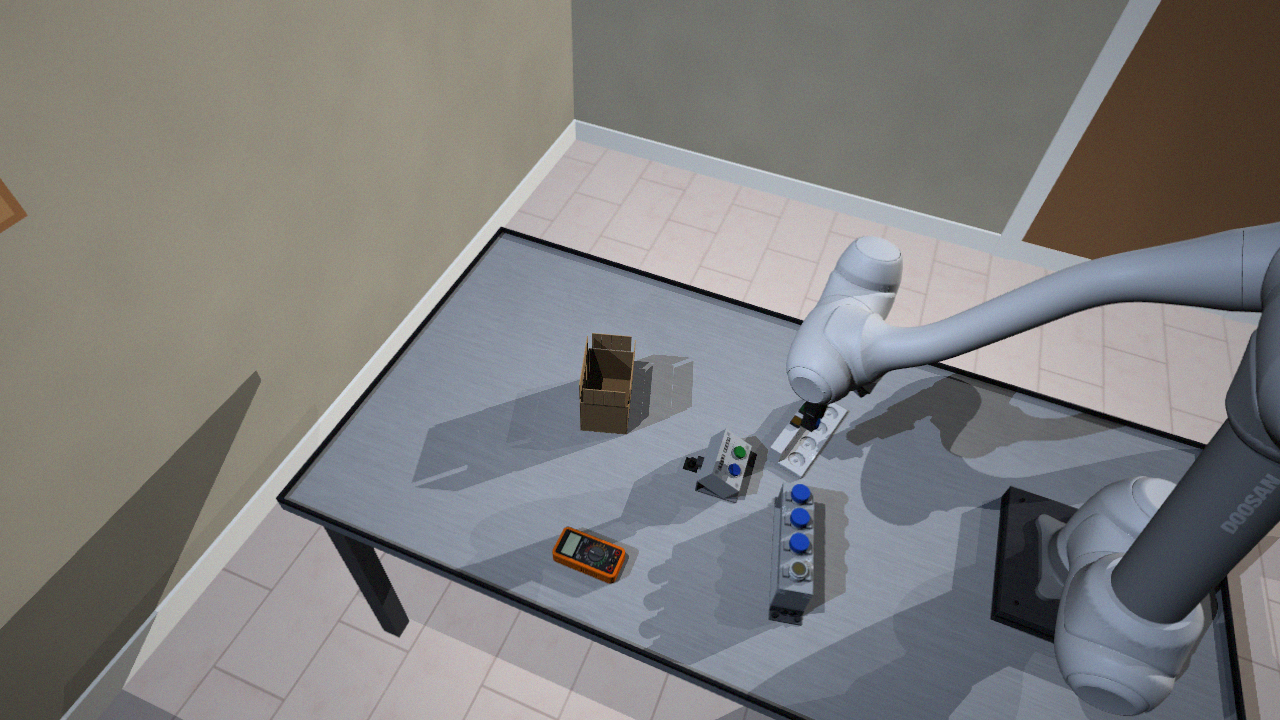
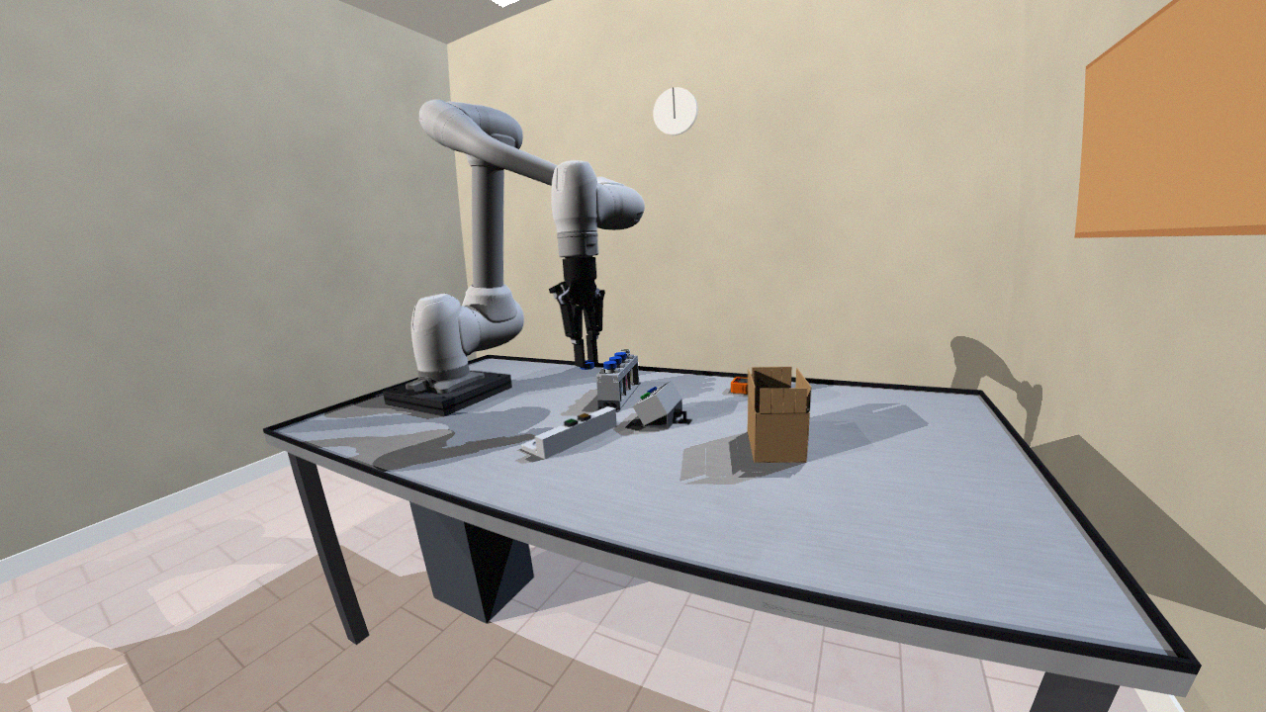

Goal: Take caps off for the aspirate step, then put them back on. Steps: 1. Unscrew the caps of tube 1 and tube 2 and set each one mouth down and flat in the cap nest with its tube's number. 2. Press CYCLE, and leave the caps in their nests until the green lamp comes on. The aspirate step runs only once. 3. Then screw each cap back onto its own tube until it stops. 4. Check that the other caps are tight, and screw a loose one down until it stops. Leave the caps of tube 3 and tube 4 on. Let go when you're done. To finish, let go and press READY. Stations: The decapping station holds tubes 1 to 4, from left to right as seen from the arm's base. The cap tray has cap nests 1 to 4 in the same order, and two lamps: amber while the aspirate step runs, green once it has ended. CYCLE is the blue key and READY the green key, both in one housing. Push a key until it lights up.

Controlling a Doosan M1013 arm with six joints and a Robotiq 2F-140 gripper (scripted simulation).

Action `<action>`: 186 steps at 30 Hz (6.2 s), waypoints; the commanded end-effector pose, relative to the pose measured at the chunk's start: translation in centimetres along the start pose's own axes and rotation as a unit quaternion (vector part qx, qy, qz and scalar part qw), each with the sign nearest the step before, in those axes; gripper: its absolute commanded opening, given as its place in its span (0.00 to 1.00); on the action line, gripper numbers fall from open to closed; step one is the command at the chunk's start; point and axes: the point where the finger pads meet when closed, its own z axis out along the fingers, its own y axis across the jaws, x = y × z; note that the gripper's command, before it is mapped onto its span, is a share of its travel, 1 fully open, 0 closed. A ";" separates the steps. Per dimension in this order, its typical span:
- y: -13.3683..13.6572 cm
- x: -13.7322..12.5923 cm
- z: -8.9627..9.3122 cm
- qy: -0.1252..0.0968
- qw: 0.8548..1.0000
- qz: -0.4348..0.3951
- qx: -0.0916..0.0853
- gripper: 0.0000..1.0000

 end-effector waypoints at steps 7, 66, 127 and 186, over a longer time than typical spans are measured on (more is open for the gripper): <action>-0.1 -0.1 1.4 0.000 1.000 0.000 -0.001 0.30; 0.0 -0.1 13.7 0.000 1.000 0.000 -0.001 0.30; 3.7 1.6 -0.1 0.000 0.981 0.193 -0.001 0.41; 22.8 10.4 3.5 0.000 0.688 0.726 -0.001 0.41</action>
